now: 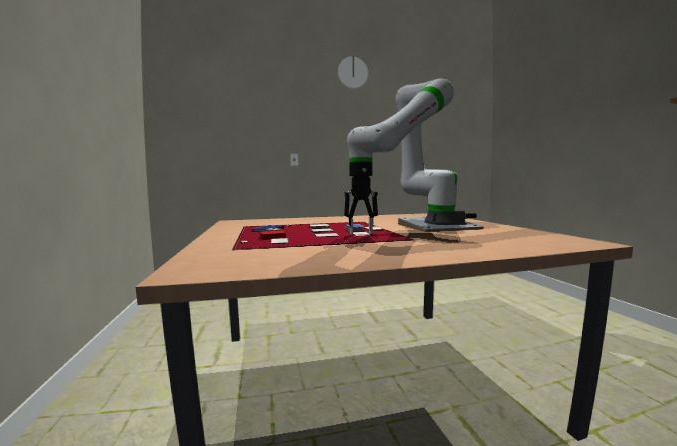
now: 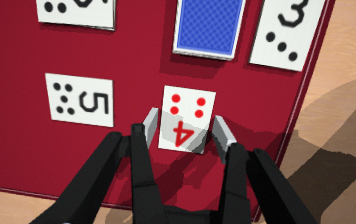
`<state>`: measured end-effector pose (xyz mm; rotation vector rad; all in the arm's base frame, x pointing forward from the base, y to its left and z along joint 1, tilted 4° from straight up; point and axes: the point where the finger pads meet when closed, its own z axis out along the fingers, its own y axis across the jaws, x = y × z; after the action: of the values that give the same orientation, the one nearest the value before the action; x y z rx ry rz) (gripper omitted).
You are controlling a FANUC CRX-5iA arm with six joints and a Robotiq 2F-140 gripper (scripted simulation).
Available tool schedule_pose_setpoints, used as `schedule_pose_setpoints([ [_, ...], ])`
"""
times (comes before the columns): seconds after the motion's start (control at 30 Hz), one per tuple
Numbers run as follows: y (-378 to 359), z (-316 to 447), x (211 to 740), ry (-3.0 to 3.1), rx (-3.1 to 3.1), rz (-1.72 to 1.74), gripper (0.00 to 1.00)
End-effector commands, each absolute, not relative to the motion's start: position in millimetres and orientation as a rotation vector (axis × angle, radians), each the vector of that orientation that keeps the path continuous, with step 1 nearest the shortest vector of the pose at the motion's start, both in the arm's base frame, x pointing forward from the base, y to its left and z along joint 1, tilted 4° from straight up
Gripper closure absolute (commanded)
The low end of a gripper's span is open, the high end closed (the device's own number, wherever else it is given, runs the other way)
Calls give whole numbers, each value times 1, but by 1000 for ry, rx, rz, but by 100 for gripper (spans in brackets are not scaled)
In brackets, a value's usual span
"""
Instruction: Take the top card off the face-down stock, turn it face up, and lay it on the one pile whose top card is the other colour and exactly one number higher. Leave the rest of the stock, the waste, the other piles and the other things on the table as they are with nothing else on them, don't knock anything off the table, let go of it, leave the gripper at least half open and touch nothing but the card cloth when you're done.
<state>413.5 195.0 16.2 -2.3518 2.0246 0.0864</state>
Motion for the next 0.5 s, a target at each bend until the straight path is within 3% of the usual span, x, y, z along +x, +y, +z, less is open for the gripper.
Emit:
schedule_pose_setpoints([
  [0.0,195,16,414,2024,-2352,86,50],
  [0.27,195,16,414,2024,-2352,86,50],
  [0.3,195,16,414,2024,-2352,86,57],
  [0.47,195,16,414,2024,-2352,86,57],
])
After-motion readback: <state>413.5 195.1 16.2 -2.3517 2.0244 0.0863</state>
